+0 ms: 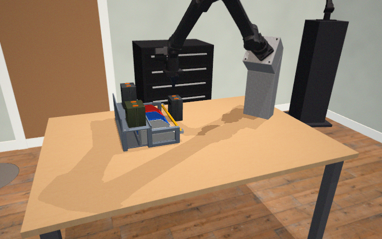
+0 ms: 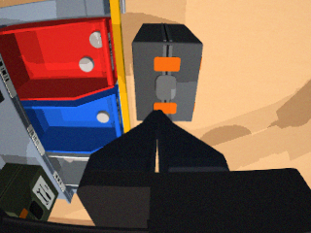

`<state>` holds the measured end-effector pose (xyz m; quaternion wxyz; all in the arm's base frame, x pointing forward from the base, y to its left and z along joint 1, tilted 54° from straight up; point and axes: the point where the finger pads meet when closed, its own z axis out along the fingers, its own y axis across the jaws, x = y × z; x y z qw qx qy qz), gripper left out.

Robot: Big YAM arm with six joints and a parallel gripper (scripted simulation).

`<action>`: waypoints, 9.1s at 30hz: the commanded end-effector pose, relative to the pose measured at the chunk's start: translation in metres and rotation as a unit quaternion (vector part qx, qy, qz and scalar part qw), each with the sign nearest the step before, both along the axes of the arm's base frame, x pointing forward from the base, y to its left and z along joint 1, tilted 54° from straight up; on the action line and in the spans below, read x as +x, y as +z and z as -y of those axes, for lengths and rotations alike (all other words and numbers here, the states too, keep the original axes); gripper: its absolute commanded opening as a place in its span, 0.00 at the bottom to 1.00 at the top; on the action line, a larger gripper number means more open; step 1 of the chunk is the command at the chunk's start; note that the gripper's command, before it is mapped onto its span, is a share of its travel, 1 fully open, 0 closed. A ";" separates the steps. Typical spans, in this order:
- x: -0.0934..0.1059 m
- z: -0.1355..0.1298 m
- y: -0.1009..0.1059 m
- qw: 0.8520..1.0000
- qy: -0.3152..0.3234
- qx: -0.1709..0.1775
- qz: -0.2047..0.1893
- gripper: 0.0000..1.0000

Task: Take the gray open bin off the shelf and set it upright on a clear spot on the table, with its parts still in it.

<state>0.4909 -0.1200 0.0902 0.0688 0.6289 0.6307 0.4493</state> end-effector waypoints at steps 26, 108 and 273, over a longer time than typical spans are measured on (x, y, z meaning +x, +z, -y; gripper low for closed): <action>-0.007 0.013 0.006 1.000 -0.012 0.000 0.001 0.00; 0.019 -0.079 0.104 1.000 -0.008 0.001 0.008 0.00; 0.092 -0.137 0.027 1.000 -0.004 0.002 0.005 0.43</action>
